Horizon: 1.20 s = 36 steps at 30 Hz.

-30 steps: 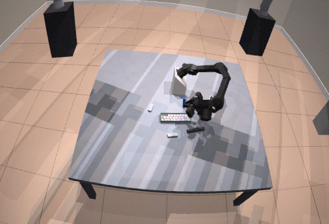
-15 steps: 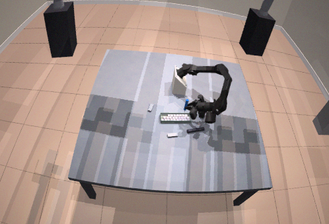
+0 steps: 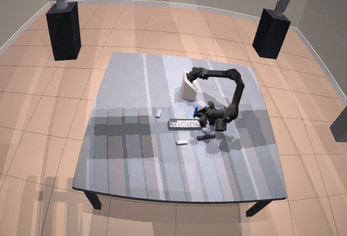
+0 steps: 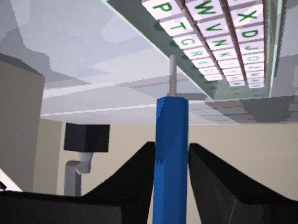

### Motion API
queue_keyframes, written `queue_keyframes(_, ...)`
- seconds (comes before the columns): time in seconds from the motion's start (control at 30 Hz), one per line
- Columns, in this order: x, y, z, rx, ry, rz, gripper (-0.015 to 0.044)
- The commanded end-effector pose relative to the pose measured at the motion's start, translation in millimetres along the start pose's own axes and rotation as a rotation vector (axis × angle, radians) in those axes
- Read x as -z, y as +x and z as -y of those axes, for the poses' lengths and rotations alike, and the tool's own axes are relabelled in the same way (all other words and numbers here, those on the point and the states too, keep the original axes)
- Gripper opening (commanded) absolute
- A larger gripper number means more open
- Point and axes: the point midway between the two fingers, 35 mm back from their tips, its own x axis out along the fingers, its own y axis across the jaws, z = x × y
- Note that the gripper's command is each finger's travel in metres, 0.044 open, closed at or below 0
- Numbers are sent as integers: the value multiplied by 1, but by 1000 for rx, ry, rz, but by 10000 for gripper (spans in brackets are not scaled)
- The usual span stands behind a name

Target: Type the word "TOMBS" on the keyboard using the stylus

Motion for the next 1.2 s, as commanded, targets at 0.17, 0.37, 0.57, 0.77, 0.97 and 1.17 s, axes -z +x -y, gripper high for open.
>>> queue_keyframes(0.17, -2, 0, 2, -1, 4, 3, 79)
queue_keyframes(0.37, -2, -1, 3, 0, 3, 4, 81)
queue_keyframes(0.57, -2, -1, 3, 0, 3, 4, 81)
queue_keyframes(0.77, -2, -1, 3, 0, 3, 4, 81)
queue_keyframes(0.97, -3, 0, 3, 0, 3, 4, 81)
queue_keyframes(1.17, -5, 2, 1, 0, 3, 4, 81)
